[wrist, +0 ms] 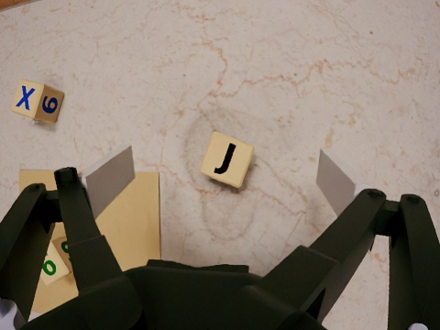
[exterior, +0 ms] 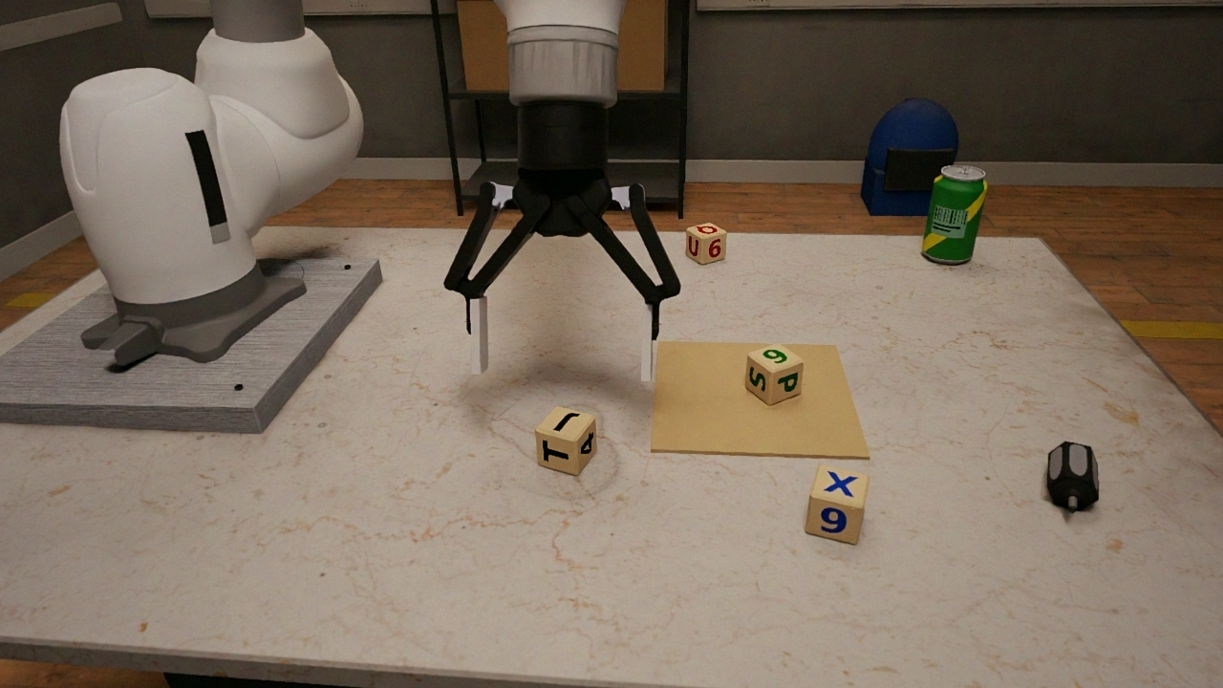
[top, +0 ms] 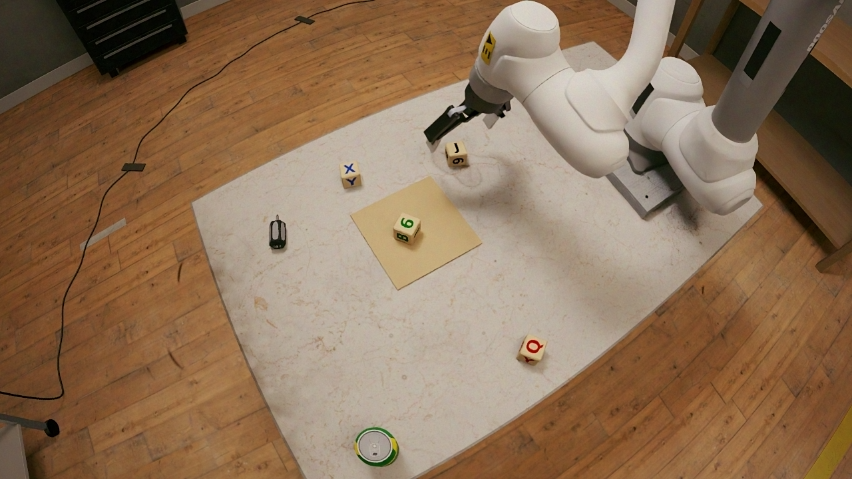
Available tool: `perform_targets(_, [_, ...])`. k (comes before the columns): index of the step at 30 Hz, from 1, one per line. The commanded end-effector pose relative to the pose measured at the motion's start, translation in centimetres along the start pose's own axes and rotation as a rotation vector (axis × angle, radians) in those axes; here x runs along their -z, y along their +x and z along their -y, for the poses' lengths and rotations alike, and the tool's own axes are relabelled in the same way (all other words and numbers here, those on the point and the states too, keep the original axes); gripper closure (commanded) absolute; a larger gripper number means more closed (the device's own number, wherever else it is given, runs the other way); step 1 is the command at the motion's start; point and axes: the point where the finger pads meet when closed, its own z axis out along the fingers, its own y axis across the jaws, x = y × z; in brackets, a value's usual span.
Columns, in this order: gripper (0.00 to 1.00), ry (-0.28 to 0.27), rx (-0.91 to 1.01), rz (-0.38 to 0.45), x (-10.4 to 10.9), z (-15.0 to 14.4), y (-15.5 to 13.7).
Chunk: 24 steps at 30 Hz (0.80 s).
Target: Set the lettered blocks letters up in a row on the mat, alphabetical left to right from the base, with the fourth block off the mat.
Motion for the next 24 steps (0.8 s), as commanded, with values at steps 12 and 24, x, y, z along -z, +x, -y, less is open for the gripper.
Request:
perform_targets(12, [0.0,0.001,0.0,0.0,0.0,0.0,0.0])
perform_targets(24, [0.0,0.001,-0.001,-0.001,-0.6,13.8,3.9])
